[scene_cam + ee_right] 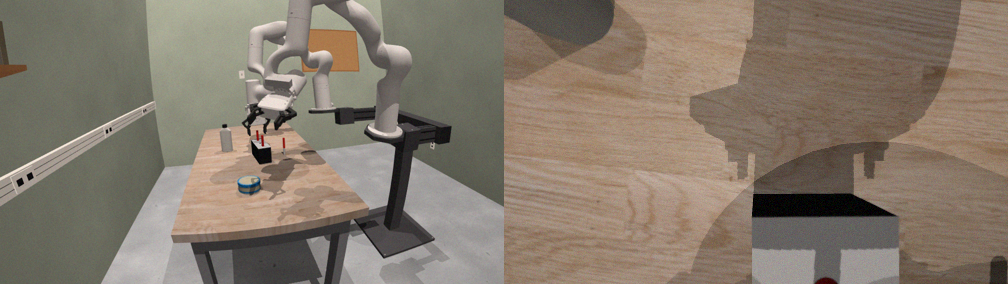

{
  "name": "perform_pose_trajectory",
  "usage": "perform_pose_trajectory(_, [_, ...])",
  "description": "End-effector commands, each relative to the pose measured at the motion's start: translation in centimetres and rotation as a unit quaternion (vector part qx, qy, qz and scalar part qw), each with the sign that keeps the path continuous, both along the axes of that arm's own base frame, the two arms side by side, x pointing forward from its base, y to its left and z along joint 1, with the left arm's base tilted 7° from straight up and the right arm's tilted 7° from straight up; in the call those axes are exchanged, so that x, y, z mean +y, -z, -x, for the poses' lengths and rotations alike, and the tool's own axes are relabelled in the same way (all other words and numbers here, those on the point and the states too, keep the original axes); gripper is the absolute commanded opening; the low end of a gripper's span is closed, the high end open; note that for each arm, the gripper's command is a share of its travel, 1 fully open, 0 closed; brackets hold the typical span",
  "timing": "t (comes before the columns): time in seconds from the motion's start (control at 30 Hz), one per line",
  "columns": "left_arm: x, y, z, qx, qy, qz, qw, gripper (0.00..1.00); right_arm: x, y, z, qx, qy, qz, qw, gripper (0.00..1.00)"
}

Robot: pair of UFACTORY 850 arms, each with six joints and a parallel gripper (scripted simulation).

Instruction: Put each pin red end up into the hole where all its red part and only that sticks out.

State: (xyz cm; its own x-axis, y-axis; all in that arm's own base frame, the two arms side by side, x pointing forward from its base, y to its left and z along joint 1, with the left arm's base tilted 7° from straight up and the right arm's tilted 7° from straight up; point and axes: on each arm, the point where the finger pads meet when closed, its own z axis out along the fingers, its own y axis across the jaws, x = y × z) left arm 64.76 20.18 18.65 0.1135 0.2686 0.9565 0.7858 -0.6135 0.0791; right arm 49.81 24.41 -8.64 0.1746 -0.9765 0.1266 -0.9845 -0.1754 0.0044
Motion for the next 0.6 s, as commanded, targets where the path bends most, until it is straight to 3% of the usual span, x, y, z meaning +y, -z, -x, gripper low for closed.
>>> perform_pose_trajectory(0.0, [0.0, -0.1, -0.1, -0.001, 0.000, 0.000, 1.000, 1.00, 0.1, -0.3, -0.1, -0.001, 0.000, 0.000, 1.000, 1.00])
perform_pose_trajectory(0.57, [0.0, -0.1, -0.1, -0.001, 0.000, 0.000, 1.000, 1.00, 0.2, -1.6, -0.1, -0.001, 0.000, 0.000, 1.000, 1.00])
